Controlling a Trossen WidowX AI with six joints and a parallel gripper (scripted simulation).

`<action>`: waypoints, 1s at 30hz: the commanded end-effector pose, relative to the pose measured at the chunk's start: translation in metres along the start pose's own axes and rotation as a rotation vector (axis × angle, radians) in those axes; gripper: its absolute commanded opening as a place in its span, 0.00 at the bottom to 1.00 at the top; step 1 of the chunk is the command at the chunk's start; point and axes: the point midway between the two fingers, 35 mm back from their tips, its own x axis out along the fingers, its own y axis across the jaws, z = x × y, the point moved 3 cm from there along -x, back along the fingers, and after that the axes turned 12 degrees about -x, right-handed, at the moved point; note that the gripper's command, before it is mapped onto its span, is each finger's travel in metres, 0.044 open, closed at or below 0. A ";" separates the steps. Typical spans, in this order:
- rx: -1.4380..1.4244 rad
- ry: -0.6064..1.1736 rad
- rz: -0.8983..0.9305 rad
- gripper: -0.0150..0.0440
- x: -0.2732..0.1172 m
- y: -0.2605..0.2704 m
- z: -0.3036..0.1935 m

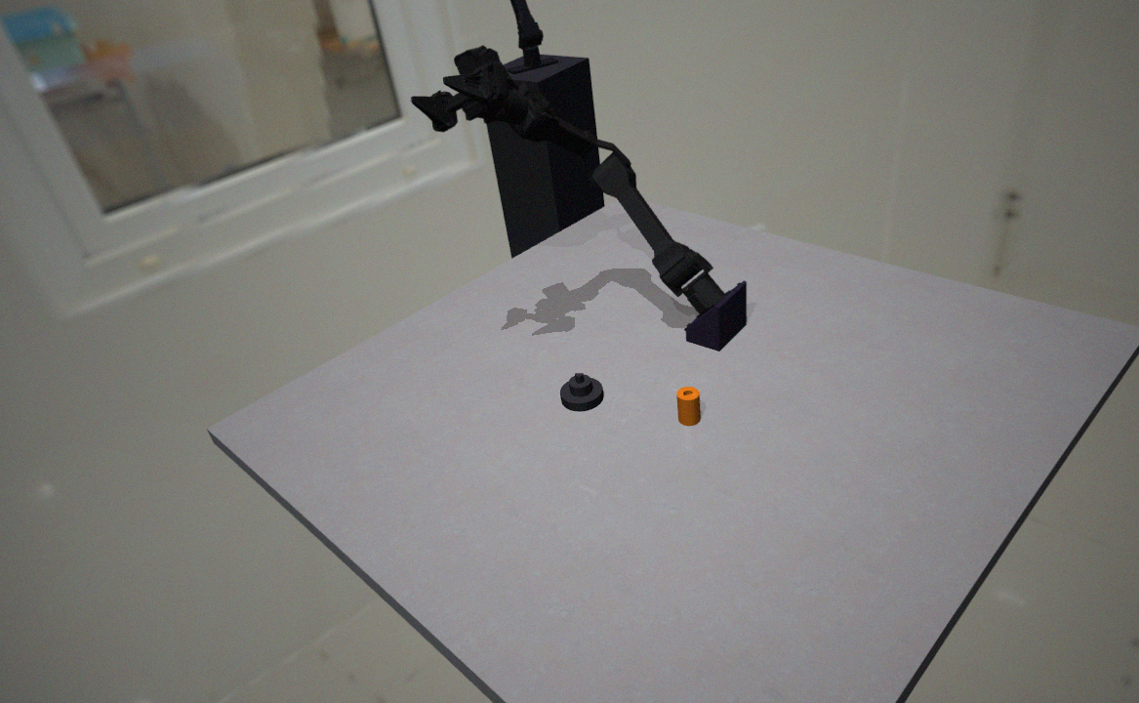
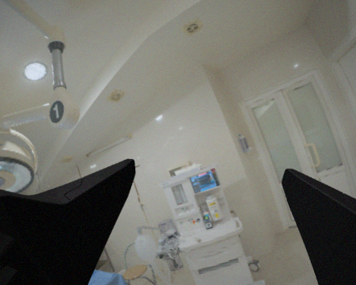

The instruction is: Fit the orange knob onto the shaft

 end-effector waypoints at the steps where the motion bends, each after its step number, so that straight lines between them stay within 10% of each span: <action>1: 0.052 0.160 0.128 1.00 0.018 0.053 -0.043; 16: 0.194 0.761 0.385 1.00 0.008 0.207 -0.188; 30: 0.160 1.483 0.367 1.00 -0.097 0.311 -0.322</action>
